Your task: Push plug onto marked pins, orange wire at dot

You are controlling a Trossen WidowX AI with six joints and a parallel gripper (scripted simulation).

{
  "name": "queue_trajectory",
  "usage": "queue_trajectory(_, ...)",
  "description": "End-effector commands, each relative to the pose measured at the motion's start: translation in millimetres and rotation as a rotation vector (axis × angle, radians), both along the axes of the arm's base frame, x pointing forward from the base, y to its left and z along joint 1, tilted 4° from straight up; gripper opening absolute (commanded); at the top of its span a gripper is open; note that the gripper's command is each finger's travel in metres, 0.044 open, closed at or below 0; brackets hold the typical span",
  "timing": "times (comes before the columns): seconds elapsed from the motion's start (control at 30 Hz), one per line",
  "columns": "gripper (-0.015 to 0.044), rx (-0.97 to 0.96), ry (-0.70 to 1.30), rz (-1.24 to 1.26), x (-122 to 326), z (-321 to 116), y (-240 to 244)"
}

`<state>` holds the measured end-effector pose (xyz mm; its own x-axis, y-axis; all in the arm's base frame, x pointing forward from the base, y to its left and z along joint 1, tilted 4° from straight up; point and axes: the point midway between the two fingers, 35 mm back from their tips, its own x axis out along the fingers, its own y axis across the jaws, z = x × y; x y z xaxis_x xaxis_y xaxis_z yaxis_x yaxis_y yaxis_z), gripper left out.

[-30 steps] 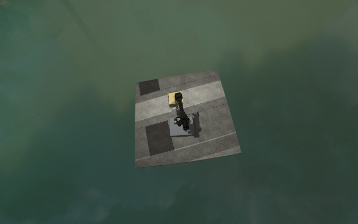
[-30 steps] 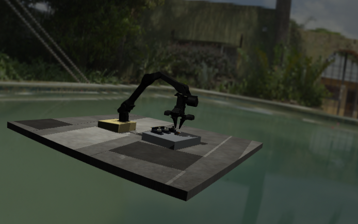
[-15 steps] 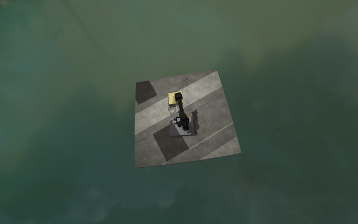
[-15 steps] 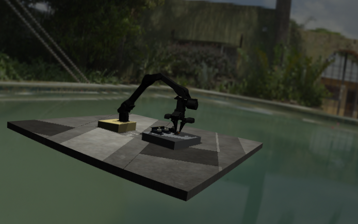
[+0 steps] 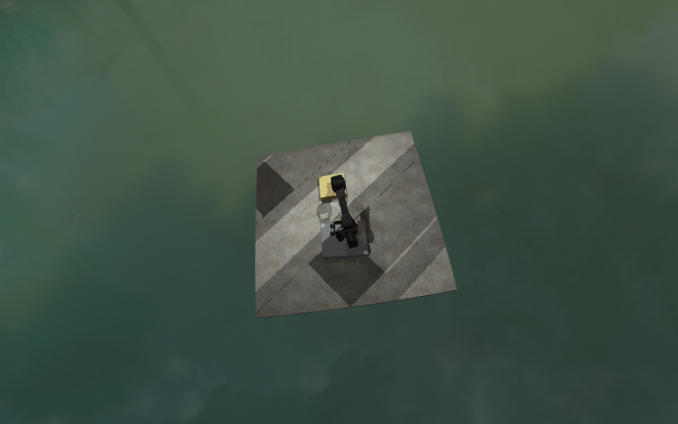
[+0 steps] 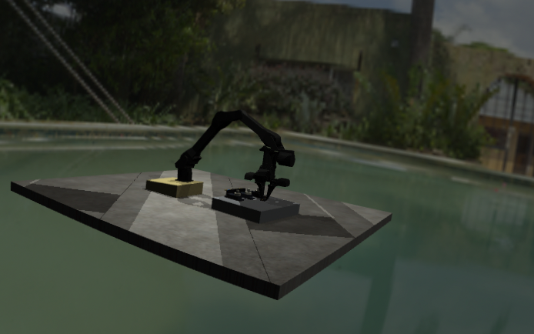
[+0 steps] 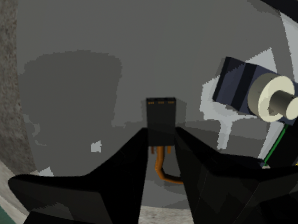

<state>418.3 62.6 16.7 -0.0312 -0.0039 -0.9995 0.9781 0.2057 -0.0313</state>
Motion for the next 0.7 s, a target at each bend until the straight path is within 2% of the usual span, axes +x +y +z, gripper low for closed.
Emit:
queue_trajectory(0.0,0.0000,-0.004,0.001,-0.003,0,0,-1)
queue_trajectory(0.4,0.0000,-0.004,0.001,-0.003,2,54,0)
queue_trajectory(0.67,0.0000,-0.003,0.002,0.055,-5,61,-7)
